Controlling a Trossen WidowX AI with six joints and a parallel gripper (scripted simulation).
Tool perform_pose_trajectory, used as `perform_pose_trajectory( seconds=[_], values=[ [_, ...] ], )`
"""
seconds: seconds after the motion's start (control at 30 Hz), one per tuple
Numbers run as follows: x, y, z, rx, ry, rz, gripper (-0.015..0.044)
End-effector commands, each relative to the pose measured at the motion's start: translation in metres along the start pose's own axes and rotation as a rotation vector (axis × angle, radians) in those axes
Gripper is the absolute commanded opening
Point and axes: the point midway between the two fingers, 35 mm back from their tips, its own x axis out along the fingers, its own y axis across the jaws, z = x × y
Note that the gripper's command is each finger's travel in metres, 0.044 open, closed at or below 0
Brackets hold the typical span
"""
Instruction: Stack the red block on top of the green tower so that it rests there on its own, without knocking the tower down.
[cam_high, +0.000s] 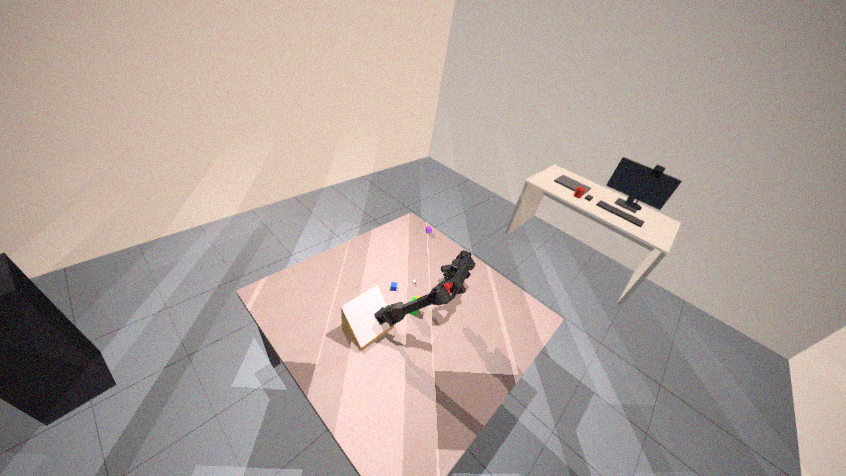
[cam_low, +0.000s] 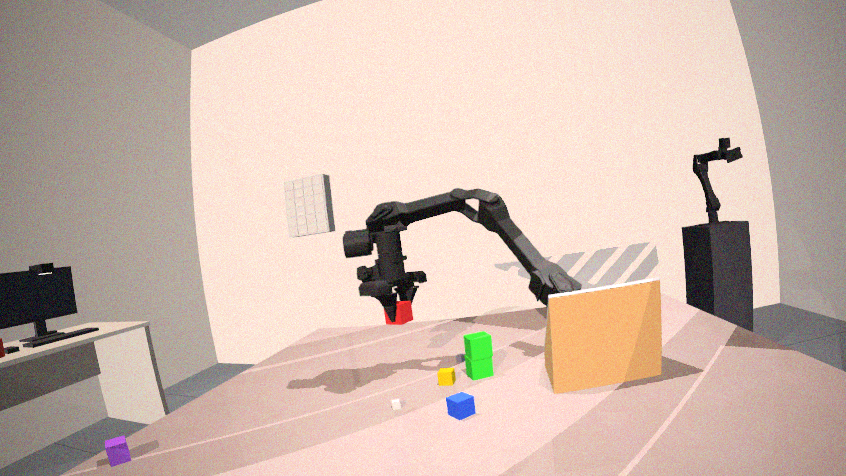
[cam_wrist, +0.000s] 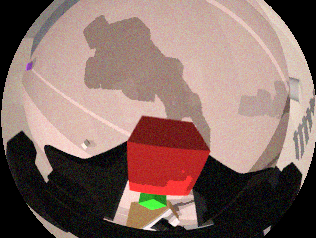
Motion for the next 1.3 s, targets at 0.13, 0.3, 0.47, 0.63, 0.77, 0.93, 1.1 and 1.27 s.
perform_pose_trajectory(
  seconds=[0.13, 0.3, 0.47, 0.63, 0.77, 0.93, 1.1, 1.27],
  values=[
    [-0.009, 0.009, -0.033, -0.006, 0.002, 0.013, 0.0],
    [-0.012, 0.012, -0.055, -0.008, 0.005, 0.017, 0.0],
    [-0.013, 0.014, -0.077, -0.009, 0.007, 0.019, 0.0],
    [-0.014, 0.014, -0.099, -0.01, 0.008, 0.019, 0.0],
    [-0.013, 0.013, -0.117, -0.011, 0.009, 0.018, 0.0],
    [-0.011, 0.011, -0.138, -0.011, 0.009, 0.015, 0.0],
    [-0.008, 0.007, -0.159, -0.011, 0.009, 0.011, 0.0],
    [-0.003, 0.001, -0.18, -0.011, 0.008, 0.006, 0.0]
  ],
)
